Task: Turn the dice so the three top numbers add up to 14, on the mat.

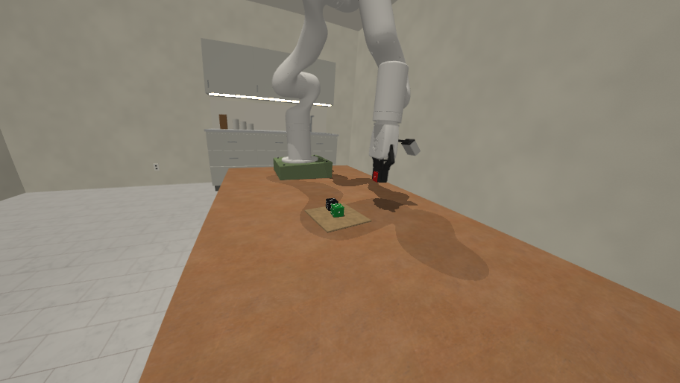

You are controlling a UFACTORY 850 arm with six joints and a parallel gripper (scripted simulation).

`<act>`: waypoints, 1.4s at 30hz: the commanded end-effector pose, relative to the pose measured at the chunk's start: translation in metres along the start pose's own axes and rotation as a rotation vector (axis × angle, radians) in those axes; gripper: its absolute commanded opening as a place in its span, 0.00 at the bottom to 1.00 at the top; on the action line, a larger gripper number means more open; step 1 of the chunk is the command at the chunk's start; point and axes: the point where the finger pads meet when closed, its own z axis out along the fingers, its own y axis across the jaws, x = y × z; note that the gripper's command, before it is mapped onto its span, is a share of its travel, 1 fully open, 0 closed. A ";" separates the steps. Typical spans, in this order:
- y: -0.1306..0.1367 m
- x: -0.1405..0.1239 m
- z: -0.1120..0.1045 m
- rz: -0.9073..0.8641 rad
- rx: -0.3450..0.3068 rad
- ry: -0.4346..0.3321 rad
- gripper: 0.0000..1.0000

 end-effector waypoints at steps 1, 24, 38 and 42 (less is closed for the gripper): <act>0.000 0.001 0.001 -0.171 0.020 0.021 0.27; -0.002 0.003 0.003 -0.391 0.028 0.061 0.27; 0.000 0.001 0.002 -0.386 0.078 0.313 0.27; 0.000 0.000 0.003 -0.384 0.090 0.364 0.27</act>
